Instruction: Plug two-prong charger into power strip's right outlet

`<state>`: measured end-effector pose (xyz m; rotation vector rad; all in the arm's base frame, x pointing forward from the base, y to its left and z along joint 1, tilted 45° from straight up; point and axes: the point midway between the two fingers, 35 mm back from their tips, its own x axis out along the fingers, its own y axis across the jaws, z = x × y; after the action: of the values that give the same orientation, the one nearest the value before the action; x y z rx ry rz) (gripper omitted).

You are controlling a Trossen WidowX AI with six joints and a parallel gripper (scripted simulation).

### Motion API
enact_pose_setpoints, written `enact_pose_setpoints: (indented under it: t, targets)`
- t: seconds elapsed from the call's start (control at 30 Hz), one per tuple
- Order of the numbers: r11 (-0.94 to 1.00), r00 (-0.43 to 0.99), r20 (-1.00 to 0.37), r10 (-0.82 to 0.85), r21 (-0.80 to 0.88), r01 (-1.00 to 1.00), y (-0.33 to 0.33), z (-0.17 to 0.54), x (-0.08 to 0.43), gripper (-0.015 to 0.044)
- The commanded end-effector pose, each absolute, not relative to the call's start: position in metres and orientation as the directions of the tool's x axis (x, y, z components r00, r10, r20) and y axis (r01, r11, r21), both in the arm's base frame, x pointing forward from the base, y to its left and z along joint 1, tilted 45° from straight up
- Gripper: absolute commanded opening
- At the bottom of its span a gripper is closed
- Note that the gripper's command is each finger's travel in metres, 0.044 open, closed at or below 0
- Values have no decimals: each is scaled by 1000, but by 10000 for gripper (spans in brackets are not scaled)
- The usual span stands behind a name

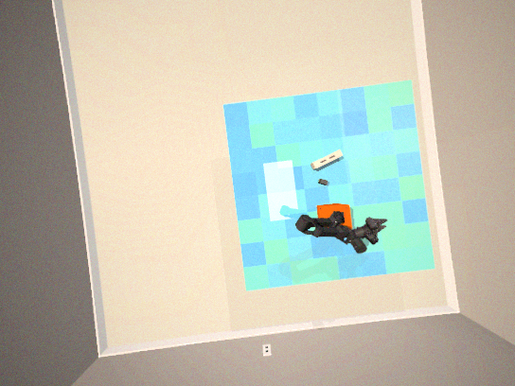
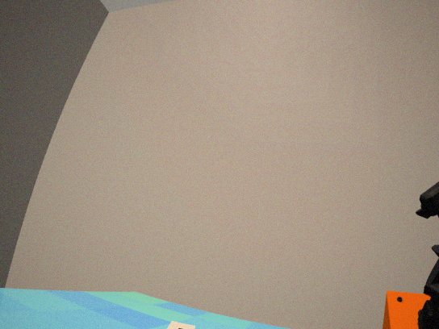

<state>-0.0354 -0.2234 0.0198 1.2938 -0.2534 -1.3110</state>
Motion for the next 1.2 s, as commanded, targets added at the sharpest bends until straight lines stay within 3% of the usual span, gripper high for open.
enact_pose_setpoints:
  t: [0.0, 1.17]
  targets:
    - [-259, 339, -500, -797, 790, 556, -223, 20, -35, 426]
    - [147, 630, -592, -503, 660, 737, -228, 12, 53, 440]
